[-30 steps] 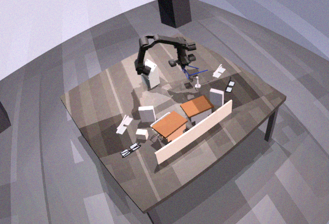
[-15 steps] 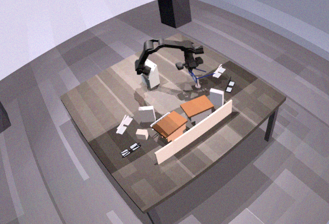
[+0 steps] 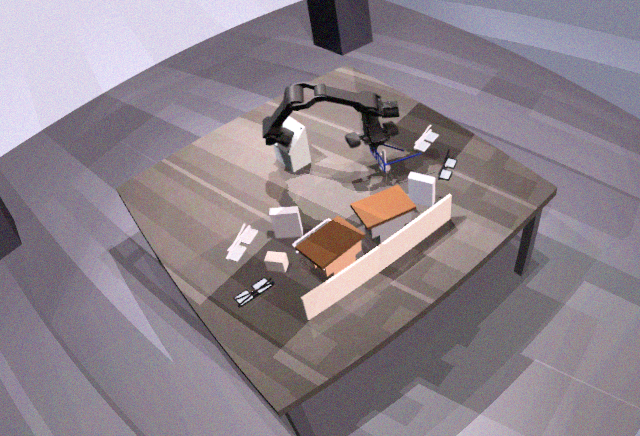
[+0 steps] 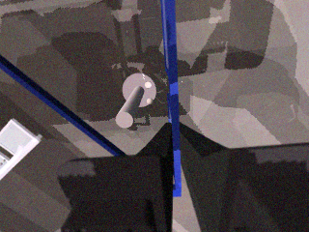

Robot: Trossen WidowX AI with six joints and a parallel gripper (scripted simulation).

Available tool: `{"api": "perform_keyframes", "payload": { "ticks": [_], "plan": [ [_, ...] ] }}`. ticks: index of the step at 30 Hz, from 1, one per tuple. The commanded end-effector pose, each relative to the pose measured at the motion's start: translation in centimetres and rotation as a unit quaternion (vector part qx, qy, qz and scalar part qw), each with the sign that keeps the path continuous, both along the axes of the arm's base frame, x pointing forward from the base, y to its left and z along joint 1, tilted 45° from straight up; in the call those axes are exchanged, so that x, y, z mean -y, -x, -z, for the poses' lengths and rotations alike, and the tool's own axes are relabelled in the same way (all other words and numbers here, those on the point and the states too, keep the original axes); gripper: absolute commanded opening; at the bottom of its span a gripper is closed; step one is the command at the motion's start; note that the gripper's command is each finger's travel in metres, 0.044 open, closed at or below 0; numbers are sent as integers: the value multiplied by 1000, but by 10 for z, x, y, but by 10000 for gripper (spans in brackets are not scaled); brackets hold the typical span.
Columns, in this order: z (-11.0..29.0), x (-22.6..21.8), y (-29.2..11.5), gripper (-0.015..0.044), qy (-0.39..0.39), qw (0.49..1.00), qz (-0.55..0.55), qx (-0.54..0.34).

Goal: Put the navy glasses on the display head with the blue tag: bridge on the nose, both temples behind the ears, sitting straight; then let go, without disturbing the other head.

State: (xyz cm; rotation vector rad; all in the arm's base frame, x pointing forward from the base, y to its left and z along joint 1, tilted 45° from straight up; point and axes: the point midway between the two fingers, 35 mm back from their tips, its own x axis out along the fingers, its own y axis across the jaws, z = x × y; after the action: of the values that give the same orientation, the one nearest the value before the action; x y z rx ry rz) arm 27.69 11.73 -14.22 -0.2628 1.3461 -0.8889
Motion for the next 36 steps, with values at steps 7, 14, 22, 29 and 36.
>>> {"api": "perform_keyframes", "payload": {
  "ticks": [7,14,22,29,36],
  "plan": [
    [10,13,4,0,6,1000,-3,-6],
    [5,18,2,0,6,1000,-3,-6],
    [2,21,1,0,6,1000,-3,-6],
    [-2,25,-1,0,6,1000,-3,-6],
    [-6,30,-3,0,7,1000,-3,-6]
  ]
}}
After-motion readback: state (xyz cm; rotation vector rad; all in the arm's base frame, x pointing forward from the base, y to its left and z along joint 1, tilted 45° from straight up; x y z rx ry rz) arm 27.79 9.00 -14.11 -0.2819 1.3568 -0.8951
